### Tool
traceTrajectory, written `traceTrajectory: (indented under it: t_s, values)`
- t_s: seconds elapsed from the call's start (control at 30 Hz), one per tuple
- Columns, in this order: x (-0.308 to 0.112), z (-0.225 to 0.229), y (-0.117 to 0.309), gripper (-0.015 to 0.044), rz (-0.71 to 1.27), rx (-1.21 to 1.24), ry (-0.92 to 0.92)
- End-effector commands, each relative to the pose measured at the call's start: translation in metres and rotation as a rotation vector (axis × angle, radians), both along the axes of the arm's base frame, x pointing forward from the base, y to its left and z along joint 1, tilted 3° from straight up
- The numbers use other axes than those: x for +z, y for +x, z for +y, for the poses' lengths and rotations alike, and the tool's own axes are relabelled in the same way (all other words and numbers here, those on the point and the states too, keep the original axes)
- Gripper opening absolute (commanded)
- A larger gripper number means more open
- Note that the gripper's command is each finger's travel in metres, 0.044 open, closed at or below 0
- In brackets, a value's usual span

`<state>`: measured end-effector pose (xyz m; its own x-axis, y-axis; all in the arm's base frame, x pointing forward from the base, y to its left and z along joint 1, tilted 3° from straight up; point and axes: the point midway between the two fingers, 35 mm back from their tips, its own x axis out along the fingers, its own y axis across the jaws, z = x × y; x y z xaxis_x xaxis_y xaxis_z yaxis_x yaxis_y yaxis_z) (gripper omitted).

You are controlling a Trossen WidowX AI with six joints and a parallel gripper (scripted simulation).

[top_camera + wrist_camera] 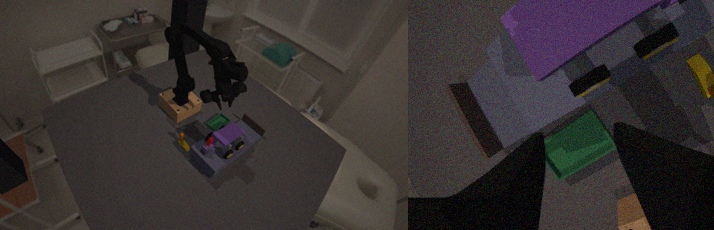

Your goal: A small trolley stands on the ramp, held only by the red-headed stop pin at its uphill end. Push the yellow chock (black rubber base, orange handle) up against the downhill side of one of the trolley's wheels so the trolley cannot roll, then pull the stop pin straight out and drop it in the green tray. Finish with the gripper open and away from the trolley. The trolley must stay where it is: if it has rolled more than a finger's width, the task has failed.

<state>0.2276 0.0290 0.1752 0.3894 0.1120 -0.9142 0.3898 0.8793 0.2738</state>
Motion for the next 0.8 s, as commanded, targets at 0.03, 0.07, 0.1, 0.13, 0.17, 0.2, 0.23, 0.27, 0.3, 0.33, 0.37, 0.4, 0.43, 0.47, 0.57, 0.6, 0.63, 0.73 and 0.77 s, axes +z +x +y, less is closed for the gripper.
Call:
traceTrajectory:
  t_s: [0.03,0.07,0.1,0.13,0.17,0.2,0.23,0.27,0.3,0.33,0.37,0.4,0.43,0.47,0.57,0.6,0.63,0.73,0.77]
  values:
    - [-0.016,-0.029,-0.001,0.019,0.074,-0.171,0.008]
    - [-0.019,-0.035,-0.001,0.019,0.085,-0.205,0.01]
    - [-0.022,-0.04,-0.001,0.019,0.097,-0.239,0.014]
    - [-0.024,-0.046,-0.002,0.019,0.109,-0.272,0.017]
    - [-0.027,-0.052,-0.003,0.019,0.121,-0.306,0.02]
    - [-0.029,-0.057,-0.004,0.019,0.131,-0.343,0.025]
    - [-0.031,-0.063,-0.005,0.019,0.141,-0.379,0.03]
    - [-0.033,-0.068,-0.007,0.019,0.151,-0.416,0.035]
    - [-0.035,-0.073,-0.008,0.019,0.16,-0.453,0.04]
    - [-0.037,-0.079,-0.01,0.019,0.17,-0.489,0.046]
    - [-0.04,-0.084,-0.012,0.019,0.181,-0.526,0.051]
    - [-0.042,-0.089,-0.014,0.019,0.191,-0.562,0.057]
    - [-0.044,-0.094,-0.016,0.019,0.201,-0.598,0.062]
    - [-0.046,-0.099,-0.018,0.019,0.211,-0.634,0.068]
    - [-0.054,-0.114,-0.025,0.019,0.245,-0.739,0.085]
    - [-0.056,-0.119,-0.028,0.019,0.257,-0.773,0.09]
    - [-0.059,-0.124,-0.031,0.019,0.269,-0.807,0.096]
    - [-0.066,-0.137,-0.04,0.019,0.304,-0.91,0.116]
    - [-0.068,-0.142,-0.043,0.019,0.315,-0.944,0.123]
